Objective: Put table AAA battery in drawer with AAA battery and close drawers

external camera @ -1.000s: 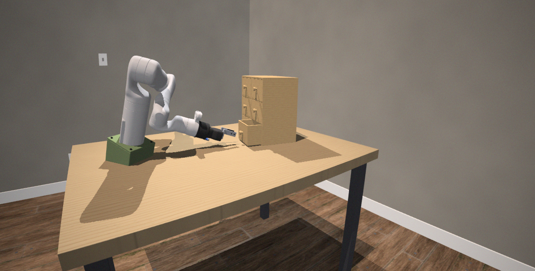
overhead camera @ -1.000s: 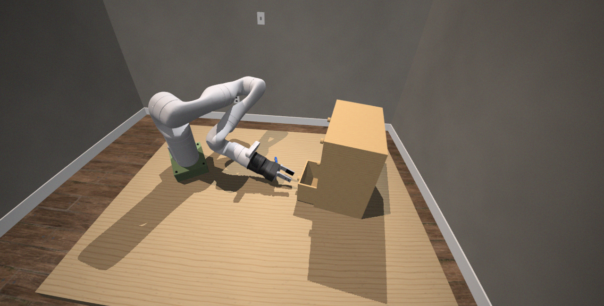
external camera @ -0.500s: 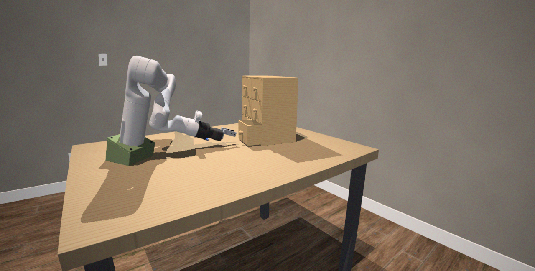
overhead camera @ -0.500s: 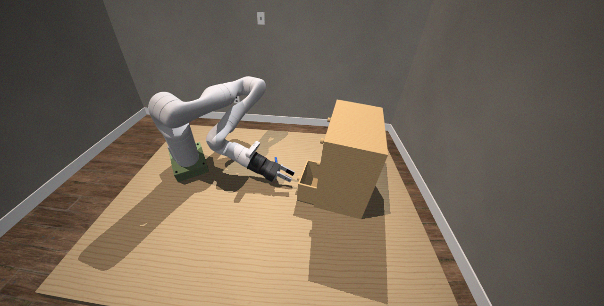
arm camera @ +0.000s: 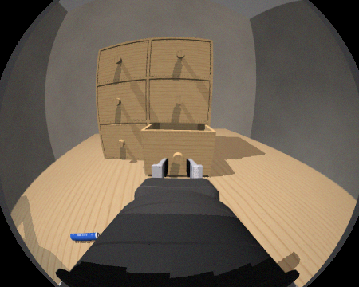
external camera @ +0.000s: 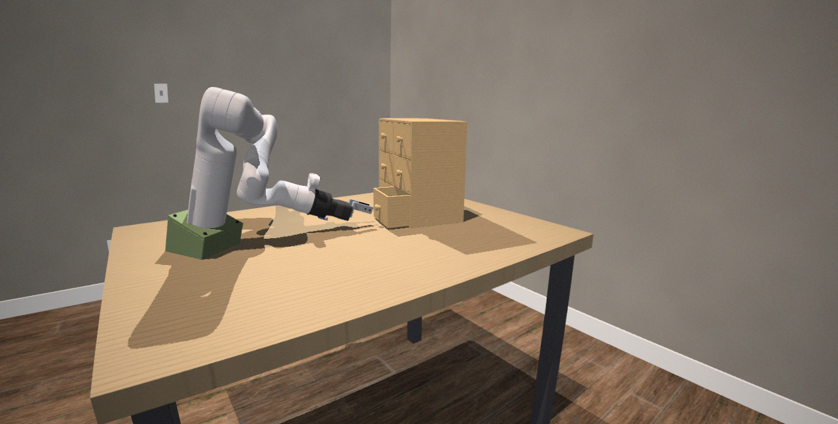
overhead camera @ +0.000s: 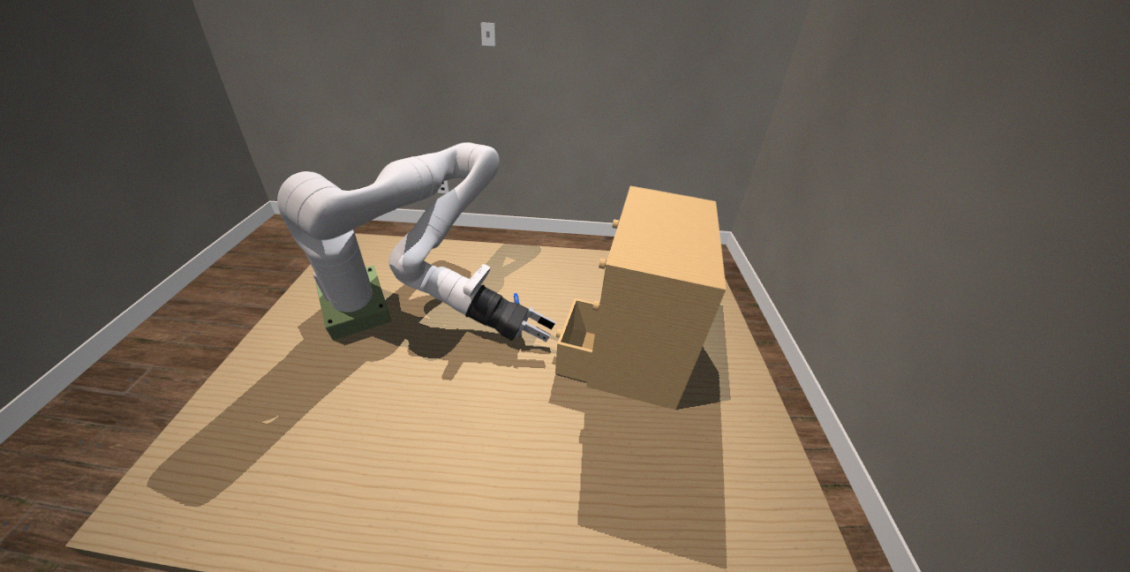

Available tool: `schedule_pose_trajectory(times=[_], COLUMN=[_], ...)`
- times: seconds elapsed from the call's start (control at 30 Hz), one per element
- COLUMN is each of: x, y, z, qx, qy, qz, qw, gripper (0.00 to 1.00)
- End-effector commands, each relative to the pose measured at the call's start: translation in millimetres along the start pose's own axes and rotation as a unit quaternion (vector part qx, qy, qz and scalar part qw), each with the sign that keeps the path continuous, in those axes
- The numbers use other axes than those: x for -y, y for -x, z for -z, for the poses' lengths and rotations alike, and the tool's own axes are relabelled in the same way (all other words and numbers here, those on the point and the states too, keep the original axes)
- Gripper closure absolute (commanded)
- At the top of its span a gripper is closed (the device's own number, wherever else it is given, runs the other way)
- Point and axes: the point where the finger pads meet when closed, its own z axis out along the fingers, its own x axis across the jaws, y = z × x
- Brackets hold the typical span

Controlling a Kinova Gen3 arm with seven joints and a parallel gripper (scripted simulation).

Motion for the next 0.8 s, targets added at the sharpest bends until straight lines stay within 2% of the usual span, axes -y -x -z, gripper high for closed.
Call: schedule_pose_trajectory(times=[0.0,0.77], x=[2,9], y=[-1,-1], z=[-1.5,-20.1], qx=[-0.001,-0.001], qy=[-0.001,-0.001], qz=[-0.002,-0.002], qw=[1.0,1.0], gripper=[0.33,0.33])
